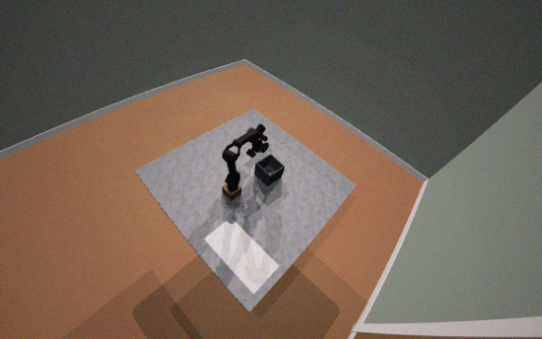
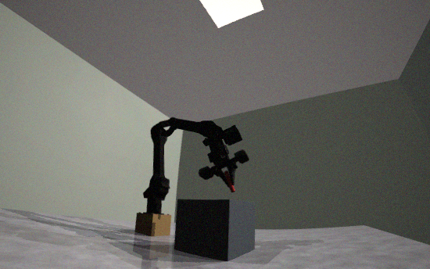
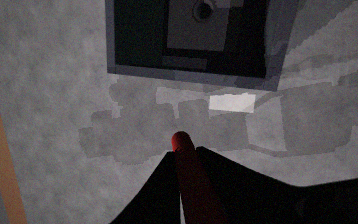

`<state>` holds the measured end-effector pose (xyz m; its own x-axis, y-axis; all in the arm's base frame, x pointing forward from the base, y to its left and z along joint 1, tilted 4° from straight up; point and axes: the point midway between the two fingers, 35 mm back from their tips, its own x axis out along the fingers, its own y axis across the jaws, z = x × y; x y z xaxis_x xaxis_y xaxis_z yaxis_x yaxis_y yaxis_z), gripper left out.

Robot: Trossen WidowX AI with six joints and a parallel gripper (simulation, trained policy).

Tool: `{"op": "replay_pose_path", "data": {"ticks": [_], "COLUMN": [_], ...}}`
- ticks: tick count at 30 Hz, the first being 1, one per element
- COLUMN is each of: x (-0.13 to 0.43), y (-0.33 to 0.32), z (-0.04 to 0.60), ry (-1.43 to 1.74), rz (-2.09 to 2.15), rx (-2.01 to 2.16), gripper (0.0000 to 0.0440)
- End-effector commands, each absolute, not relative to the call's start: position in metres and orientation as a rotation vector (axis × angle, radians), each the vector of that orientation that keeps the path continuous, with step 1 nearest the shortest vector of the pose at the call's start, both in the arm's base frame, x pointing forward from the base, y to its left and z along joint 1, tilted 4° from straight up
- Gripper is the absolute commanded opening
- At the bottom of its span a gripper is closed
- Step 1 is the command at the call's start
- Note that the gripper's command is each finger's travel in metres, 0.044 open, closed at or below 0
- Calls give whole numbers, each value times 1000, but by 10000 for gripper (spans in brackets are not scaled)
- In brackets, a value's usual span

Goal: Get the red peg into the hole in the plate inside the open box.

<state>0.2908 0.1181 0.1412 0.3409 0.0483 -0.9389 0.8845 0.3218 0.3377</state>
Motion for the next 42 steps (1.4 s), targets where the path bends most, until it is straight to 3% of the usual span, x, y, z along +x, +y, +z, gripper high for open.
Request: {"op": "replay_pose_path", "data": {"ticks": [1, 42], "x": [295, 322], "y": [106, 16], "z": [141, 76], "ry": [1073, 1227], "rz": [-747, -929], "rx": [1094, 1011], "gripper": [0, 15]}}
